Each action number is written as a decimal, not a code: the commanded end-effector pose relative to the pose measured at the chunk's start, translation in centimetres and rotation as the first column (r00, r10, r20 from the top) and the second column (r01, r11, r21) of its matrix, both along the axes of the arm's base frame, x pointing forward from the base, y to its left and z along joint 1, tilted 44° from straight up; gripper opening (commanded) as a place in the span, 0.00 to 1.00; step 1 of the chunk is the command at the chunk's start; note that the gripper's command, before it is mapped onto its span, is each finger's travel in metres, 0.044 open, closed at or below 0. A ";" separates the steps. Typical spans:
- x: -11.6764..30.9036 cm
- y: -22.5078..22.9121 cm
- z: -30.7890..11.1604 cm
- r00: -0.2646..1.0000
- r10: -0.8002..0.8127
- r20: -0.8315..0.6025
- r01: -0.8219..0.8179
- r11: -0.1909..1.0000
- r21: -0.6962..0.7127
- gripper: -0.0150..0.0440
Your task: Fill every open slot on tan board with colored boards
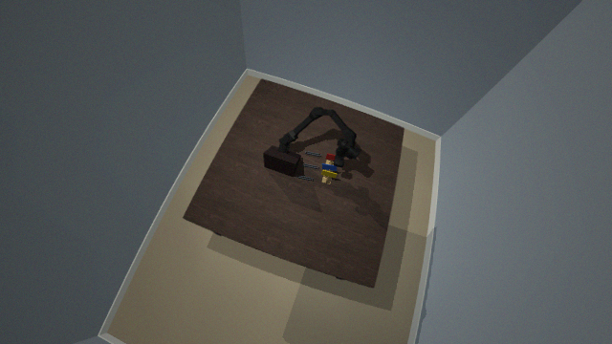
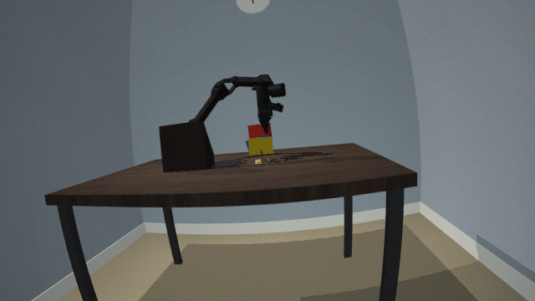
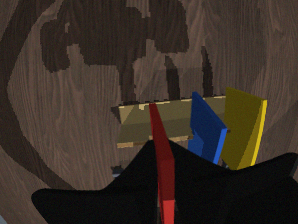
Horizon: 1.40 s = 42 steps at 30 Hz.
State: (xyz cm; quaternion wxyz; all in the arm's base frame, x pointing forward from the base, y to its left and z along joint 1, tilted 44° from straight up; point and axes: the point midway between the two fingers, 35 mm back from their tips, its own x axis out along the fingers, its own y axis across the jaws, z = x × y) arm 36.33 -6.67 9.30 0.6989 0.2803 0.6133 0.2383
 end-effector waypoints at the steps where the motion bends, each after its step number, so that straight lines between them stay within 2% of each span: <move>1: -0.1 0.7 -0.7 1.000 -0.004 -0.010 0.004 1.000 0.008 0.25; 42: -0.1 1.4 -1.3 1.000 -0.004 -0.009 0.004 1.000 0.008 0.25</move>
